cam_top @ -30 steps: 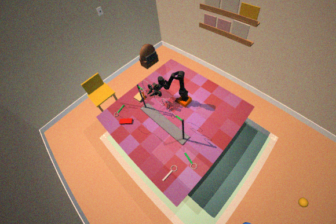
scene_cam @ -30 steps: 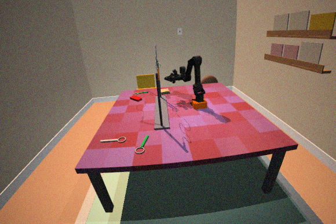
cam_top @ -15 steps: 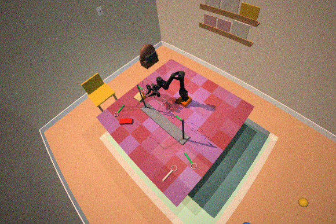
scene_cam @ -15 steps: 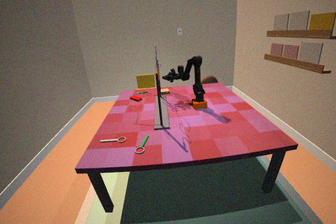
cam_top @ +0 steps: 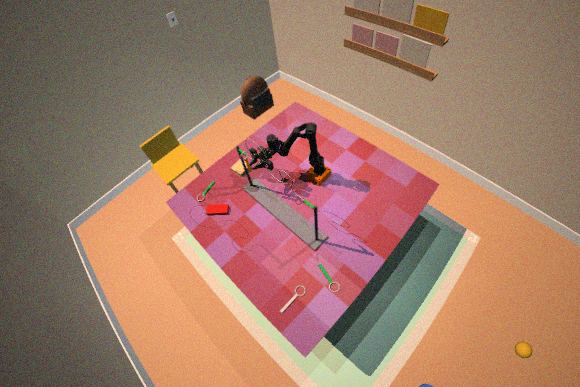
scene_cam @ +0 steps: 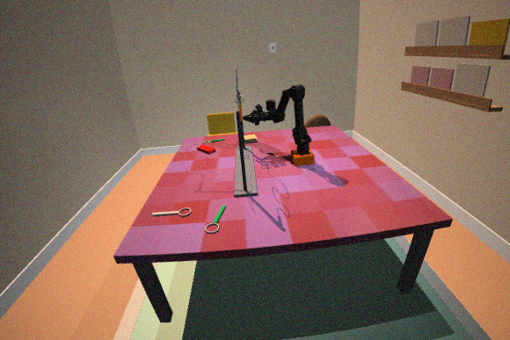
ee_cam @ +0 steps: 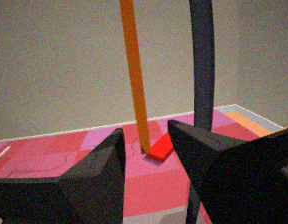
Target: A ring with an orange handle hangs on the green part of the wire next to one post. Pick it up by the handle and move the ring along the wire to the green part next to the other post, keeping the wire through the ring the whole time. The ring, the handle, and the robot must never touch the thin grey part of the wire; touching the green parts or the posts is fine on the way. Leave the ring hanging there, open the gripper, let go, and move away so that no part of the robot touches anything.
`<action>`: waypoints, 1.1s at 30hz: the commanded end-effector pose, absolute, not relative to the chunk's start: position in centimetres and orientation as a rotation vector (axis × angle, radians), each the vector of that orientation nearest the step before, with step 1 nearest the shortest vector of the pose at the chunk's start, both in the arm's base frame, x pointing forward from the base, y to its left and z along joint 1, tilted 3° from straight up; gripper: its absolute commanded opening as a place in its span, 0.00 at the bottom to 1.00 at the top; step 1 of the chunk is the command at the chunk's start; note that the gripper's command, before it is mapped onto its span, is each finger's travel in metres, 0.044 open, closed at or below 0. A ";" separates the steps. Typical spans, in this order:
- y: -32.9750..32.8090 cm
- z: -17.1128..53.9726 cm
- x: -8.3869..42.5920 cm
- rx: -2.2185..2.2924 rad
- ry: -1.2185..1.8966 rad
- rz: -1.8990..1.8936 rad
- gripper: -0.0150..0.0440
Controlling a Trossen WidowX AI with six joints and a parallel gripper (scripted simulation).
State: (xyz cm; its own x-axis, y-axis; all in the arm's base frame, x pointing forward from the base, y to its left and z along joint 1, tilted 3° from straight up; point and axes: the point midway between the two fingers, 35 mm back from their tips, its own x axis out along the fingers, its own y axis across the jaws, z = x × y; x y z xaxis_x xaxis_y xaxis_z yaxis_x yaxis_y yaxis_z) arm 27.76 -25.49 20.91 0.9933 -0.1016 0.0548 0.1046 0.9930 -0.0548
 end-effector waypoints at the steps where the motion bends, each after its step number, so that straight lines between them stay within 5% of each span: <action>1: -25.7 20.8 28.4 -0.058 -0.049 -0.106 0.53; 33: -25.7 20.9 31.7 -0.058 -0.051 -0.106 0.53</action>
